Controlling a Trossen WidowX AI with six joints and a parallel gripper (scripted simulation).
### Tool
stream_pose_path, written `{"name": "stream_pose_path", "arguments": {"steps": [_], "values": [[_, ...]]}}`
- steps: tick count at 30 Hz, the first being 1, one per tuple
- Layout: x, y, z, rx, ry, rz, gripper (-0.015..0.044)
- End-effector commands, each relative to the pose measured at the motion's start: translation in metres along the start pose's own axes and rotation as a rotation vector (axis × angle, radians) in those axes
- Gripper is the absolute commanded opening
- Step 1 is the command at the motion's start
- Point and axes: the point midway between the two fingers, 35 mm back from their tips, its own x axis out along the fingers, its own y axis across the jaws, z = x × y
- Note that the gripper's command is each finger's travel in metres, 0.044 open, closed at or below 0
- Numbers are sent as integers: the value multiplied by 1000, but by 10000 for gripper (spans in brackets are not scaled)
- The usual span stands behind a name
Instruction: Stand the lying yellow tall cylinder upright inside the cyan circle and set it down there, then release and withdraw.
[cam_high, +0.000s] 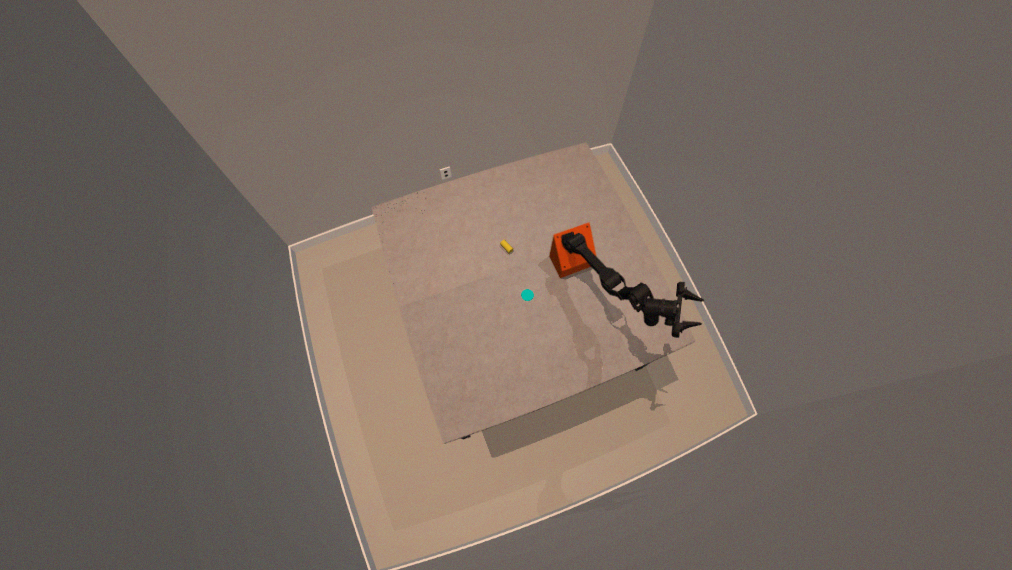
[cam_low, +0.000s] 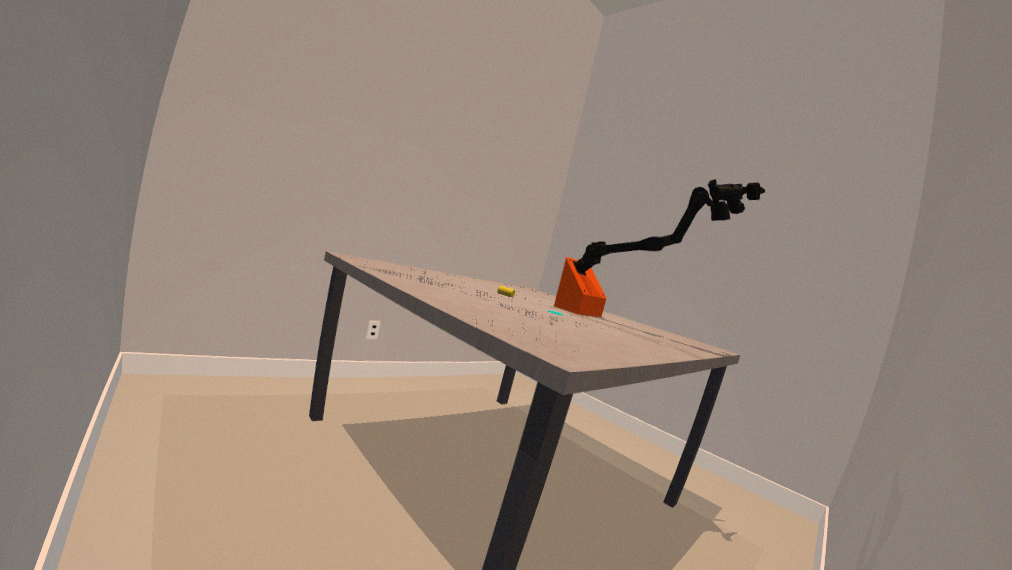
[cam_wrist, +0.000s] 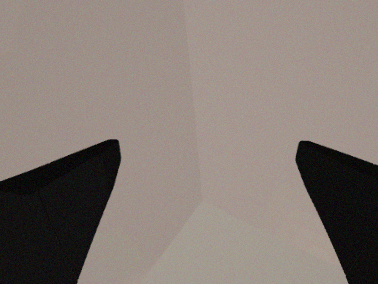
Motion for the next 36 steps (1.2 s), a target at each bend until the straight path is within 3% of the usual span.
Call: {"name": "stream_pose_path", "arguments": {"steps": [1, 4, 19, 36], "values": [[0, 0, -1, -1, 2, 0, 374], [-2, -3, -12, -17, 28, 4, 309], [-44, -43, -139, -183, 349, 49, 309], [-131, -100, -262, -322, 736, 92, 309]]}}
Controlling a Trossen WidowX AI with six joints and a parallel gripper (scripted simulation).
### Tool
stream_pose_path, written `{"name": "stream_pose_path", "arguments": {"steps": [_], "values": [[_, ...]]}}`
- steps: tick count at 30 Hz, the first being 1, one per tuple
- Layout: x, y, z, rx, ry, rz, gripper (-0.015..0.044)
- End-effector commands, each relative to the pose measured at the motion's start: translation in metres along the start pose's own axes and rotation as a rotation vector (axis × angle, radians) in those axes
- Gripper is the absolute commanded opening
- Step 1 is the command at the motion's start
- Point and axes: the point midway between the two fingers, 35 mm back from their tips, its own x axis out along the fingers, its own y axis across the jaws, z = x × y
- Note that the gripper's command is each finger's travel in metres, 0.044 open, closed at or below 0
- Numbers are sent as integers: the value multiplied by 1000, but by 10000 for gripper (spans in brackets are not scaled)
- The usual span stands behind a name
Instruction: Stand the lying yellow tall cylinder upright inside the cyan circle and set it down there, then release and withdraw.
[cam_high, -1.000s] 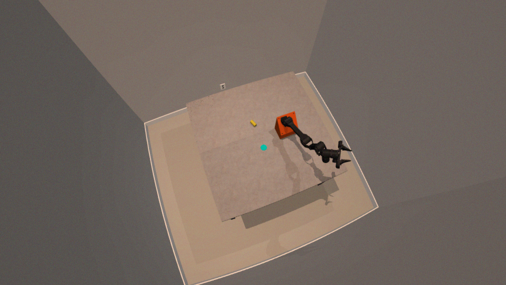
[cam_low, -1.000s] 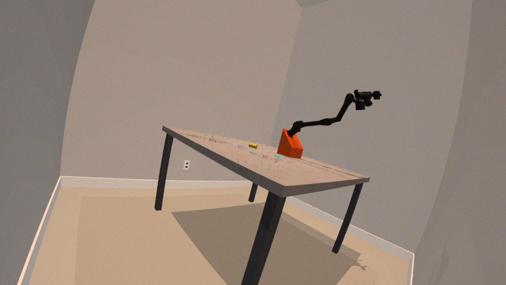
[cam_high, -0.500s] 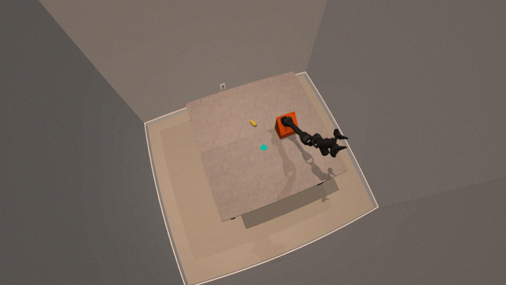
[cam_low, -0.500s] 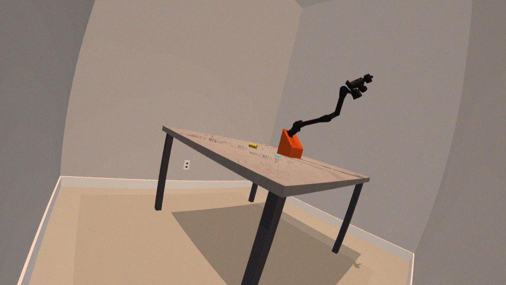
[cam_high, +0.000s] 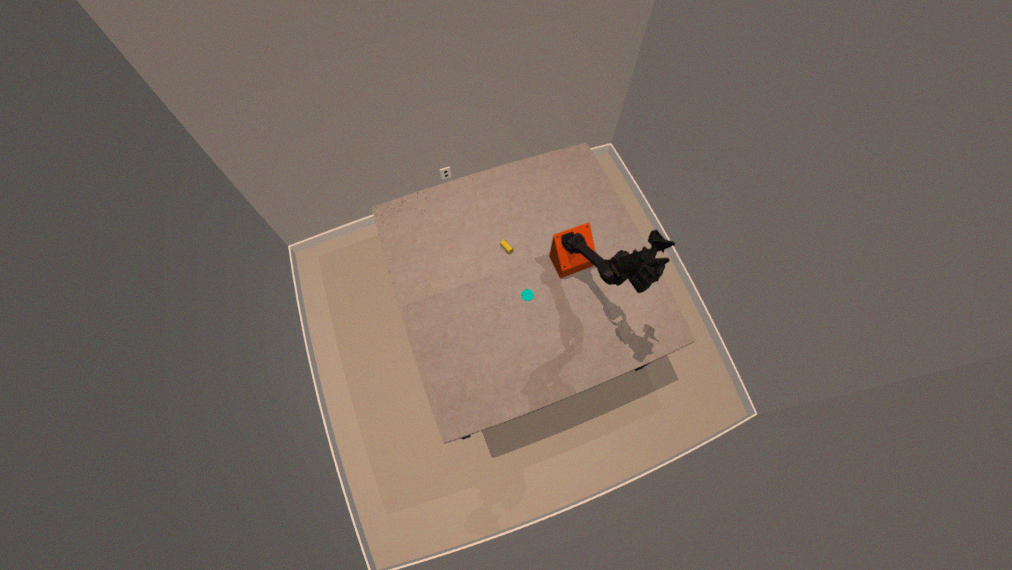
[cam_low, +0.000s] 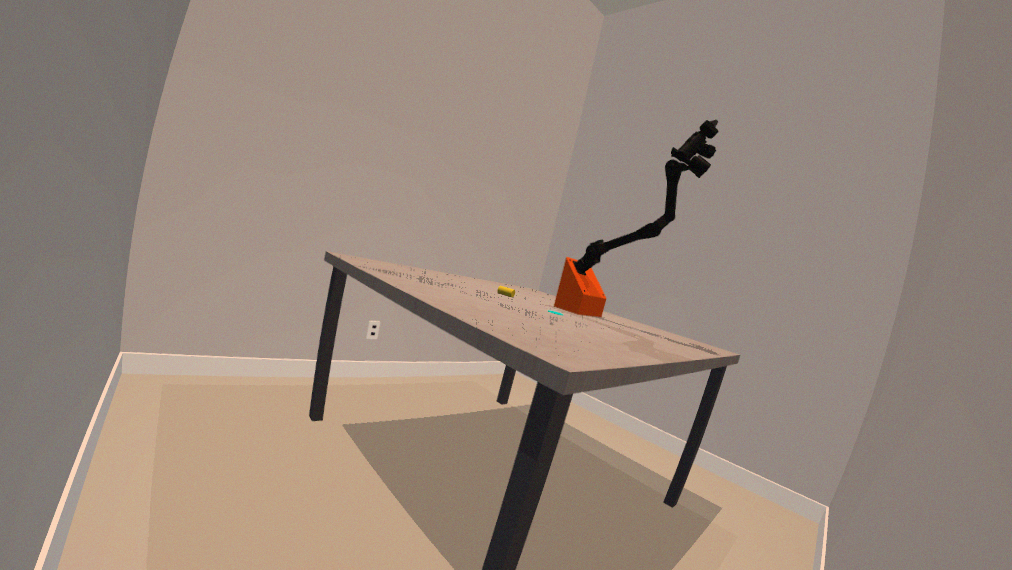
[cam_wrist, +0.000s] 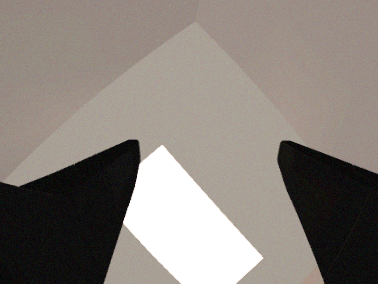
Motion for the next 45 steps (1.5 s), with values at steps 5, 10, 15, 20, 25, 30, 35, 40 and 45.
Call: {"name": "stream_pose_path", "arguments": {"steps": [5, 10, 15, 20, 25, 30, 35, 40, 45], "values": [[-9, -7, -82, -54, 194, 29, 309], [-21, -12, -133, -86, 318, 48, 309], [-38, -17, -182, -114, 443, 67, 309], [-60, -23, -230, -139, 570, 86, 309], [-87, -30, -275, -160, 698, 105, 309], [-117, -37, -317, -179, 827, 124, 309], [-152, -45, -355, -194, 958, 141, 309], [-190, -54, -389, -207, 1089, 157, 309], [-231, -62, -419, -218, 1221, 171, 309]]}}
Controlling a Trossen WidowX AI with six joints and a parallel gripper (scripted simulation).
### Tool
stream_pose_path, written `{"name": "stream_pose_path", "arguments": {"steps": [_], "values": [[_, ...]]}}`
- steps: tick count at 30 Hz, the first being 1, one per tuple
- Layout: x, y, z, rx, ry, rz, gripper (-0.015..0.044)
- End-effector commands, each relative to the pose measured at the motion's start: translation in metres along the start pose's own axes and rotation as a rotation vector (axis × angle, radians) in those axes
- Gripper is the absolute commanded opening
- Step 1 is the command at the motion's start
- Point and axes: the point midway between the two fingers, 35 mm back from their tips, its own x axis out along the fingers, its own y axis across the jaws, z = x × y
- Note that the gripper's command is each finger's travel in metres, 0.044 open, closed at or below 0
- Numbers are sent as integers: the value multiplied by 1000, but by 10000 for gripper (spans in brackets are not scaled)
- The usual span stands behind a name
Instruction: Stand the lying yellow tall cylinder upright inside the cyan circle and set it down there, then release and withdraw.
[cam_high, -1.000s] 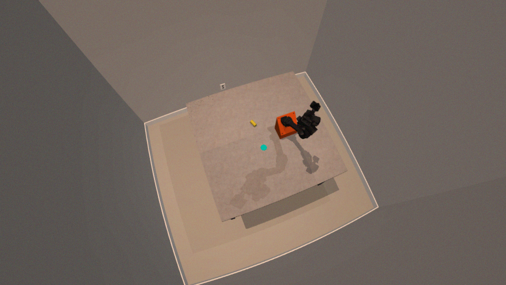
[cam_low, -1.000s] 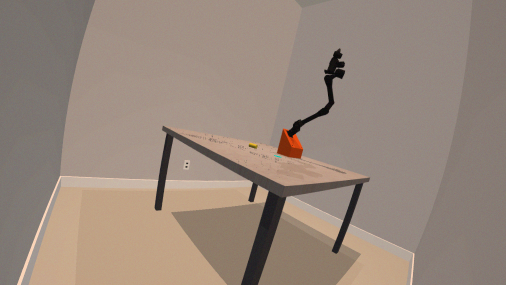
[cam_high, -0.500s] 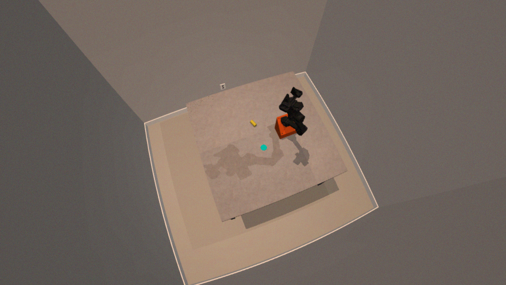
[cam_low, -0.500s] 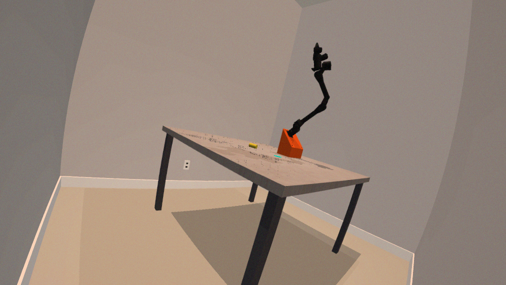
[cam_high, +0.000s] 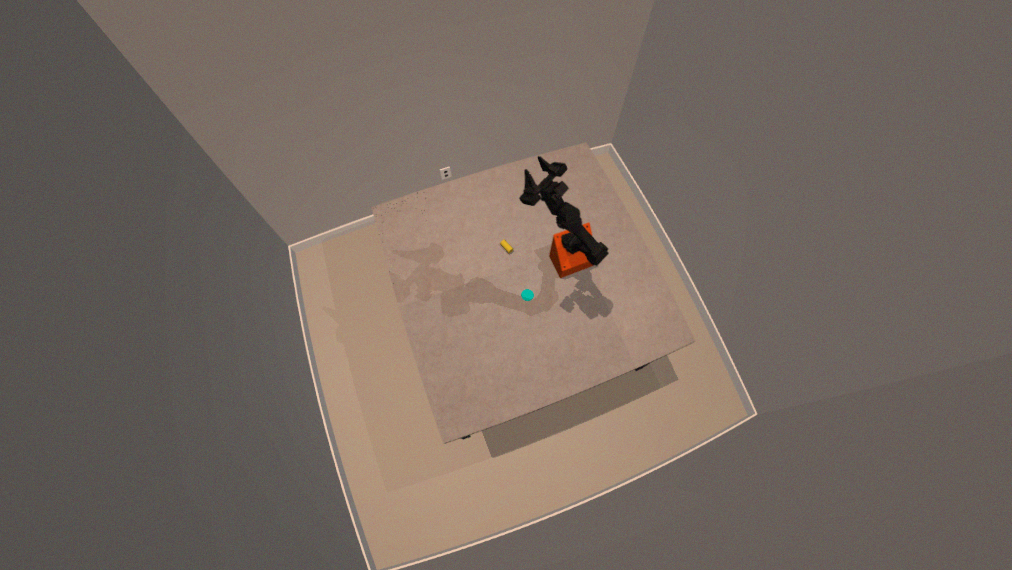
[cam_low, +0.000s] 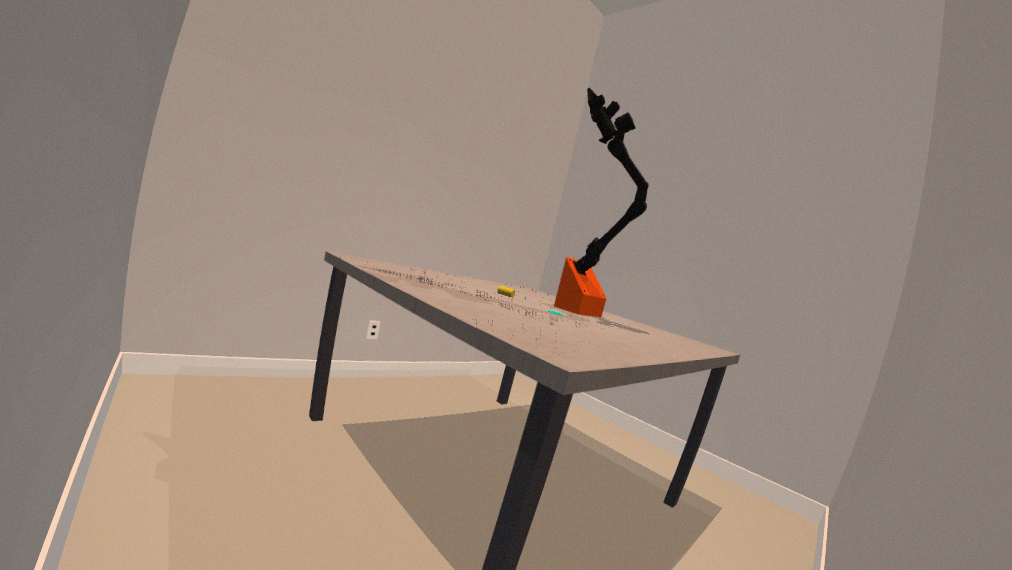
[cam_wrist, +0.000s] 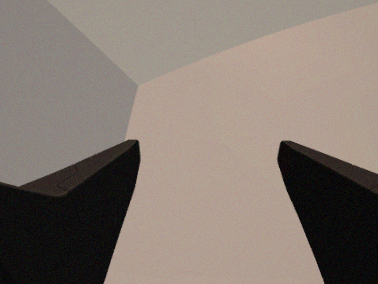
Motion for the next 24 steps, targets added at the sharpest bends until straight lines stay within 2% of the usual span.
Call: {"name": "stream_pose_path", "arguments": {"steps": [1, 12, 24], "values": [[8, 3, -47, -6, 121, 21, 309], [9, 10, -159, -21, 411, 67, 309], [-18, 15, -274, -24, 731, 108, 309]]}}
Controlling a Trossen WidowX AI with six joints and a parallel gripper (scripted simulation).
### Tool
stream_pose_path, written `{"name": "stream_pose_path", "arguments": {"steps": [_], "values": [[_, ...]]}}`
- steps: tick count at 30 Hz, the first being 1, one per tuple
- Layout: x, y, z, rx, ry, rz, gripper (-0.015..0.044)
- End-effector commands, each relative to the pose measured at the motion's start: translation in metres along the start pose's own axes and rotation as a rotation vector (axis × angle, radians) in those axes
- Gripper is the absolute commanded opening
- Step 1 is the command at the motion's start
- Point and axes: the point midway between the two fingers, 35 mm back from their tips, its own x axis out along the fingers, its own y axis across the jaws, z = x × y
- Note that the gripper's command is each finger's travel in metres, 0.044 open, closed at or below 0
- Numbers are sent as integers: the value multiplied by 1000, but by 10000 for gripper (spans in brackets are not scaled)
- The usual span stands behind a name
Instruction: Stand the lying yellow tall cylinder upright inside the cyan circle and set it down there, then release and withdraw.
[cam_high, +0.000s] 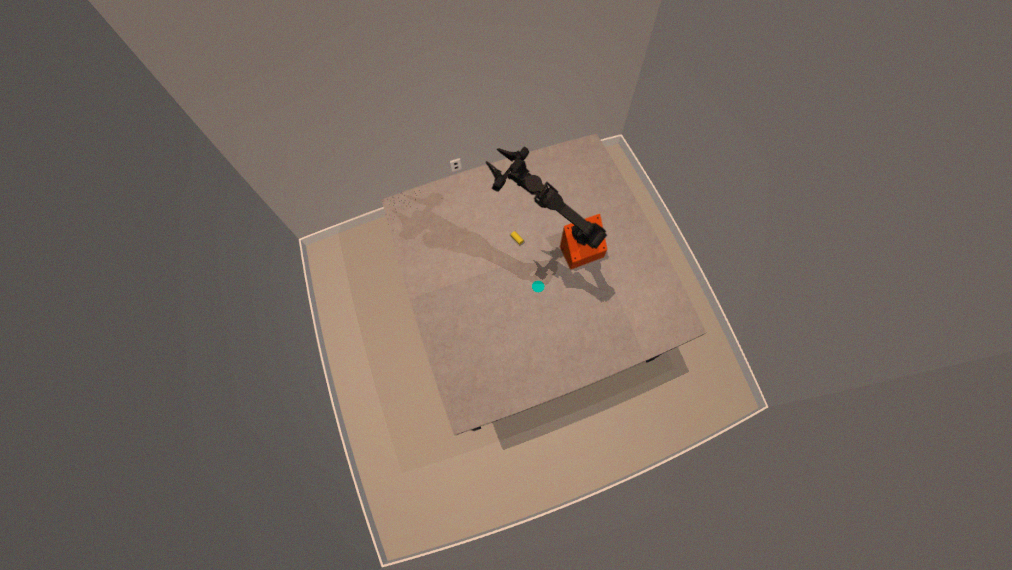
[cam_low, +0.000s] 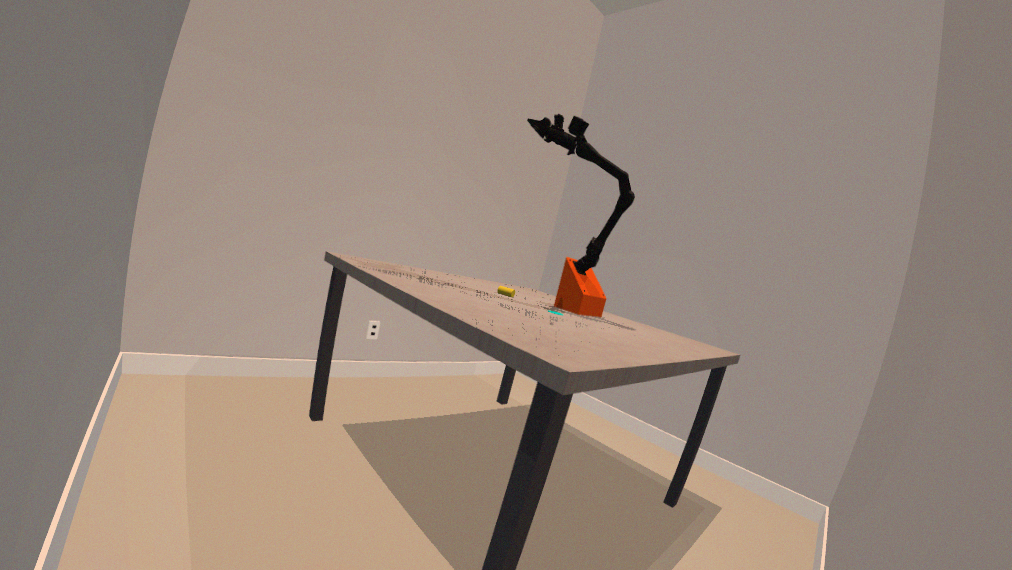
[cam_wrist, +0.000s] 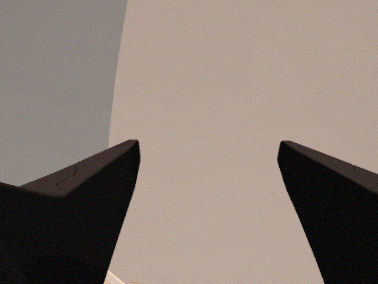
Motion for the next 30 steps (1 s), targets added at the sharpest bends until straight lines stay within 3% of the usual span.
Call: {"name": "stream_pose_path", "arguments": {"steps": [1, 15, 30], "values": [[14, 2, -42, 6, 121, 16, 309], [31, 8, -173, 24, 495, 53, 309], [9, 9, -304, 68, 895, 64, 309]]}}
